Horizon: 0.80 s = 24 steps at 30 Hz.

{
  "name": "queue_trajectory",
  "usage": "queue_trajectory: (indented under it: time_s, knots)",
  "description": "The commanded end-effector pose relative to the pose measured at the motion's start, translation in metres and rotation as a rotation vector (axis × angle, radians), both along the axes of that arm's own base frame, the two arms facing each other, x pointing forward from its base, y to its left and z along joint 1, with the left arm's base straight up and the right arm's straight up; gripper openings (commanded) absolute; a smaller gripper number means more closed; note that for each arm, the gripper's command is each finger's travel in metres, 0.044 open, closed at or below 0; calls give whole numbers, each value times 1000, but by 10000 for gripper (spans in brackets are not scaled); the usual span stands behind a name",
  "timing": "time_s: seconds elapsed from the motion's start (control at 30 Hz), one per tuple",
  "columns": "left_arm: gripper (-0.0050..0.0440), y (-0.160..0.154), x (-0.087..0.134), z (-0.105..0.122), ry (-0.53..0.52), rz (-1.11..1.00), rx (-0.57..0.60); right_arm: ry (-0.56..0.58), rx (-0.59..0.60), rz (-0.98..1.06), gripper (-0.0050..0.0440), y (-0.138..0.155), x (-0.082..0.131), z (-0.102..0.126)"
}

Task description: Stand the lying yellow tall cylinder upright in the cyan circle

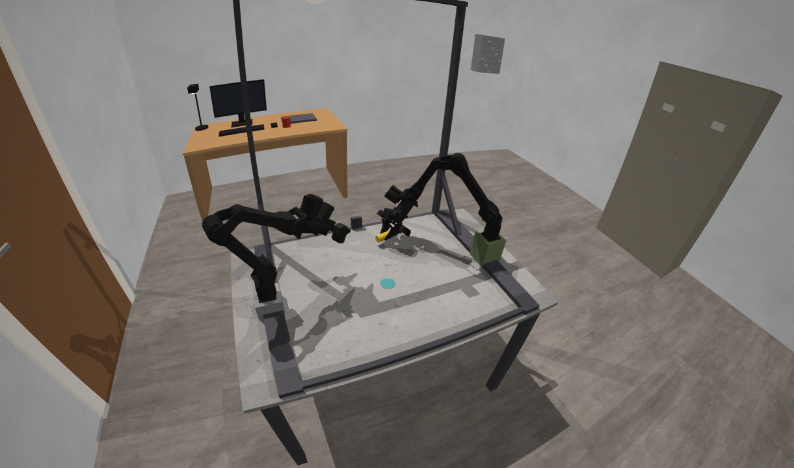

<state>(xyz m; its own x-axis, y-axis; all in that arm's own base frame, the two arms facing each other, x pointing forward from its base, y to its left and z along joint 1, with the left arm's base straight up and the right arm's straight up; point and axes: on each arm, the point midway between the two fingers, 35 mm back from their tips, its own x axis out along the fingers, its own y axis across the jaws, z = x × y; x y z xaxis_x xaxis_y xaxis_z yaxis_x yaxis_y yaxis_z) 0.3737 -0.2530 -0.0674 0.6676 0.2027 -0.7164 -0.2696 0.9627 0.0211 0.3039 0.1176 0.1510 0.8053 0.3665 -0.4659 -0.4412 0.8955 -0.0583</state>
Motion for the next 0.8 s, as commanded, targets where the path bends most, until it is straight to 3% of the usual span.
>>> queue_trajectory:
  time_s: [0.0,0.2,0.77]
  knots:
    - [121,-8,9,45,-48,-2,-48,-64,25,-13,400,1,3,21]
    - [121,21,15,81,-45,-3,-43,-128,48,-89,400,-8,12,46]
    - [121,62,36,88,152,-340,249,83,101,-290,400,-4,10,28]
